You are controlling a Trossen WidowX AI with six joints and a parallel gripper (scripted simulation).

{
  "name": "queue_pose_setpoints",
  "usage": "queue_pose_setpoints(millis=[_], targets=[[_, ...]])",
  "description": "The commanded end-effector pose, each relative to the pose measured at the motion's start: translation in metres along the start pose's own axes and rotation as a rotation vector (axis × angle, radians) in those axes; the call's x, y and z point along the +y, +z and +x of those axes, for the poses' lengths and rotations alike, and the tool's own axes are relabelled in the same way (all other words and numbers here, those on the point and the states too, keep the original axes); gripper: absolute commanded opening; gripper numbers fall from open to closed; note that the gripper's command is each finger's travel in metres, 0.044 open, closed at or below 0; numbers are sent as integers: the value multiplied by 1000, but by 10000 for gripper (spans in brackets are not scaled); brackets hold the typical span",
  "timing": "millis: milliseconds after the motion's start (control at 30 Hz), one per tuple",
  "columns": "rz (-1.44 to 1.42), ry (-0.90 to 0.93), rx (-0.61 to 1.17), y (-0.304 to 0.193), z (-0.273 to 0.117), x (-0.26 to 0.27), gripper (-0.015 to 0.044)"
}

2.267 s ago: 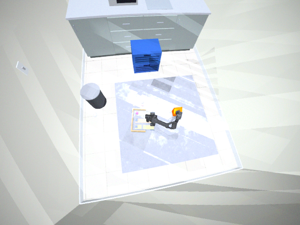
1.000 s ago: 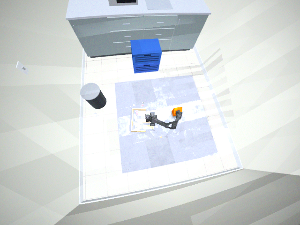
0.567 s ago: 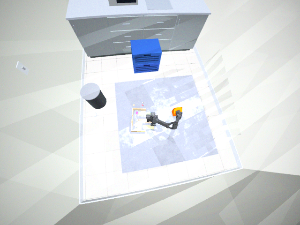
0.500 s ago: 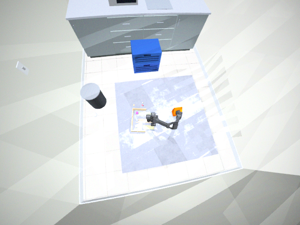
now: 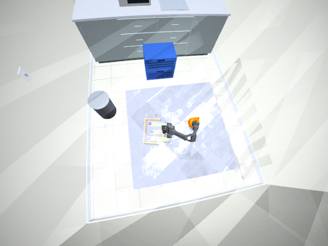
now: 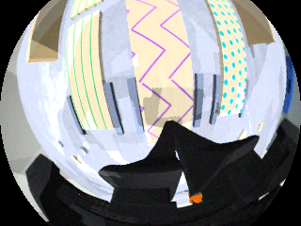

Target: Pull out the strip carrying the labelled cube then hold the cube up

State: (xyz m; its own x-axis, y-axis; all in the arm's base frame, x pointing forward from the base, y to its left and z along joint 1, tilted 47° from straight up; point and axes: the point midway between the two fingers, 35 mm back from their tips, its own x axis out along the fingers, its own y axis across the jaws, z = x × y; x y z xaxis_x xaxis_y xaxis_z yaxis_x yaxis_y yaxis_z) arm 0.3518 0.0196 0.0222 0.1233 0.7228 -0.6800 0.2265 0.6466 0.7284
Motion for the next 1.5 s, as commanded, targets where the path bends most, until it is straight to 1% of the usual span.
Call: queue_pose_setpoints(millis=[0,1467], targets=[[8,0,23,-12,6,0,0],[11,0,25,-78,5,1,0]])
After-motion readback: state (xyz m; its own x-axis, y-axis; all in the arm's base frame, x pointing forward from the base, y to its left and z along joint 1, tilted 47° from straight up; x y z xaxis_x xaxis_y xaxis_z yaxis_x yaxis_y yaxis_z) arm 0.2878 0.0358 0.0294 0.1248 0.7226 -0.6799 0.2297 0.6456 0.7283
